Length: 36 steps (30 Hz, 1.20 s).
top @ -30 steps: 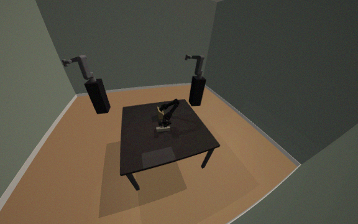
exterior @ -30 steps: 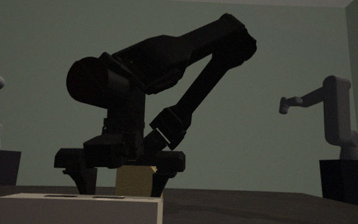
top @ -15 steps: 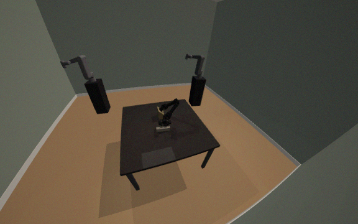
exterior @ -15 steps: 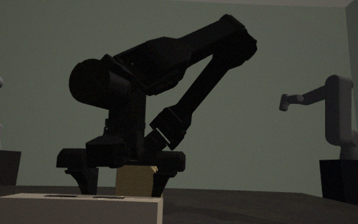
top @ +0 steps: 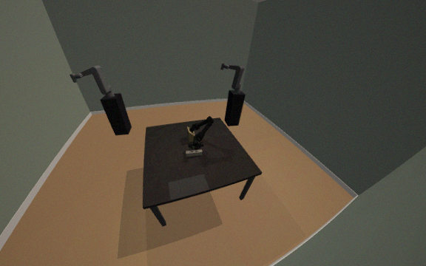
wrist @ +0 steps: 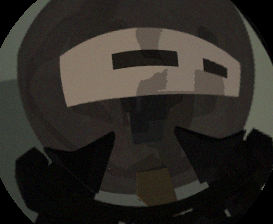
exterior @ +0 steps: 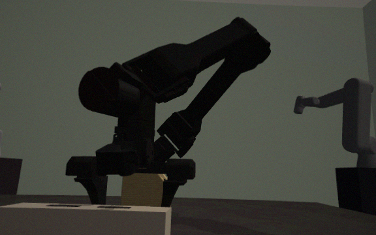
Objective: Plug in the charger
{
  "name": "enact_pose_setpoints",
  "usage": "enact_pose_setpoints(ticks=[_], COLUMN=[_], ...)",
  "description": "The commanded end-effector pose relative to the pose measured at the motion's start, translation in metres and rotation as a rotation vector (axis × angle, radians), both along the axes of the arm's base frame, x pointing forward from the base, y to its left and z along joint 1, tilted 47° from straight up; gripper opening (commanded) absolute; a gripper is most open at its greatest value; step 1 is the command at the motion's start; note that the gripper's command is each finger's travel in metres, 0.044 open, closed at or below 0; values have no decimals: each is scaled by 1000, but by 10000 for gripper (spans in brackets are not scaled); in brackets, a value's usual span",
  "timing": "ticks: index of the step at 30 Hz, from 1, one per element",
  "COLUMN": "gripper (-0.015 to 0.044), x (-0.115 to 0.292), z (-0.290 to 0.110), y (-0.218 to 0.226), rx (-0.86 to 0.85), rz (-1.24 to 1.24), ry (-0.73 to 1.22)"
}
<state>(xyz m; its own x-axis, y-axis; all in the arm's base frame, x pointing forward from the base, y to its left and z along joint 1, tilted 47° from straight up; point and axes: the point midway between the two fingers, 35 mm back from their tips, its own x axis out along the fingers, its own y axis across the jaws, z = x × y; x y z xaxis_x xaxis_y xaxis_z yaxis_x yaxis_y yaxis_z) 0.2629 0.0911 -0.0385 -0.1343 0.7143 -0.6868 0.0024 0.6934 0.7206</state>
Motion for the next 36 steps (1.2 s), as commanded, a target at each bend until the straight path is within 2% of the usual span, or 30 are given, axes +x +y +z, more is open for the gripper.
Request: enact_pose_setpoints(ticks=[1, 30, 36], gripper=[440, 440, 440], x=[-6, -38, -22], z=[0, 1, 21], y=[0, -2, -23], rx=[1, 1, -53], rz=[5, 5, -228], ry=[-3, -1, -105])
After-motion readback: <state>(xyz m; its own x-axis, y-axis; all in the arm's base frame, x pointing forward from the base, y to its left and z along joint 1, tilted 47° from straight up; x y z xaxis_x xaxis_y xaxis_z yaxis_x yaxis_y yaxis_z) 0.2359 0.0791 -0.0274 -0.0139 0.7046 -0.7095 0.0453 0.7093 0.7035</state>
